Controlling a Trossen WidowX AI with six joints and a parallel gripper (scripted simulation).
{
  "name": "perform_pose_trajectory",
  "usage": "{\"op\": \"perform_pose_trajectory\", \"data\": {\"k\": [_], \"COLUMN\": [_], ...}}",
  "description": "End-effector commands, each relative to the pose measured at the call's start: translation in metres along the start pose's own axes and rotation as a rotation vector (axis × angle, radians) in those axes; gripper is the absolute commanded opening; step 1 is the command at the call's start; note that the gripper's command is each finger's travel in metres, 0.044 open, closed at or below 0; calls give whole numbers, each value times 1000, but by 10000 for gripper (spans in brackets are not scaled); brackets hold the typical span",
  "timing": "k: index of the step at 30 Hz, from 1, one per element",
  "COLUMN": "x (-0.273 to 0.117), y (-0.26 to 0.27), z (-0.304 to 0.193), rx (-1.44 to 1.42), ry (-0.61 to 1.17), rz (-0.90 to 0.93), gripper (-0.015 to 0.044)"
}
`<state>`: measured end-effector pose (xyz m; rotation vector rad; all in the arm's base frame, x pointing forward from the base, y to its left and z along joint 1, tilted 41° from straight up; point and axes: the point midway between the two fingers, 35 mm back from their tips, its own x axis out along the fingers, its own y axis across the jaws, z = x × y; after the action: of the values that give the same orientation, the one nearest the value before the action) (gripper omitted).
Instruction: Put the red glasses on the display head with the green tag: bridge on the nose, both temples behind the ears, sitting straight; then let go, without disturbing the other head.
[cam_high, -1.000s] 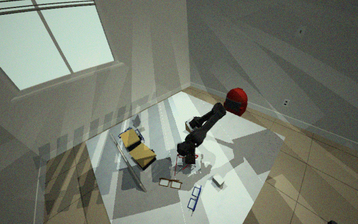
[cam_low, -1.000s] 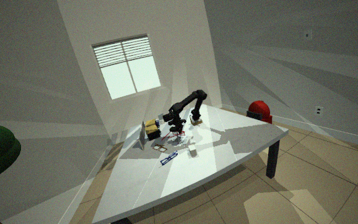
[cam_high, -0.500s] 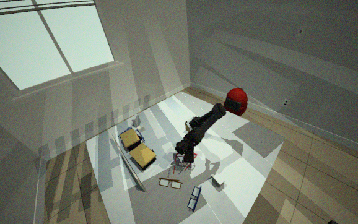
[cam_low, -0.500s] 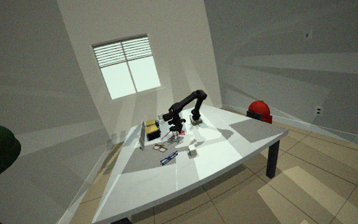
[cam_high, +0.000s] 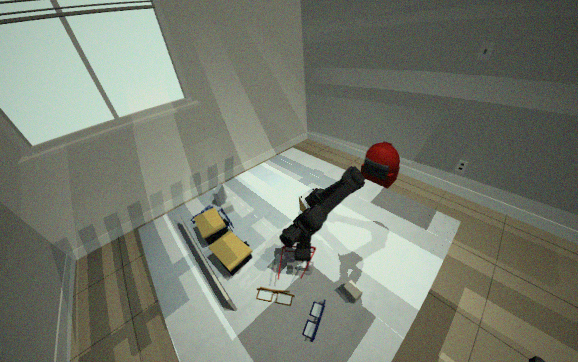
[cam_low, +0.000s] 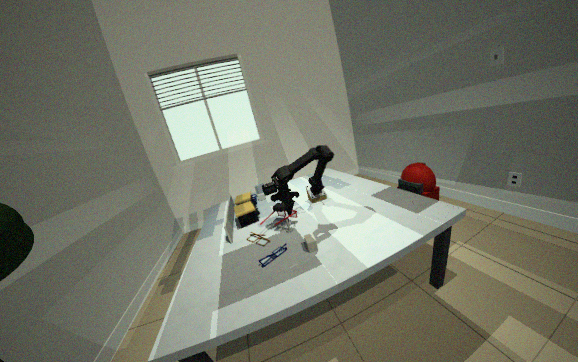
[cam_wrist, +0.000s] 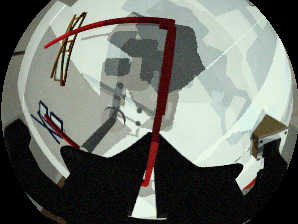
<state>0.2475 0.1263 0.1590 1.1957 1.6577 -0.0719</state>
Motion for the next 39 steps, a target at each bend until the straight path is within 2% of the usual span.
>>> {"op": "perform_pose_trajectory", "data": {"k": [1, 39], "x": [0, 0], "y": [-2, -9], "z": [3, 26], "rx": [-2, -2], "ry": [2, 1], "rz": [3, 2], "gripper": [0, 0]}}
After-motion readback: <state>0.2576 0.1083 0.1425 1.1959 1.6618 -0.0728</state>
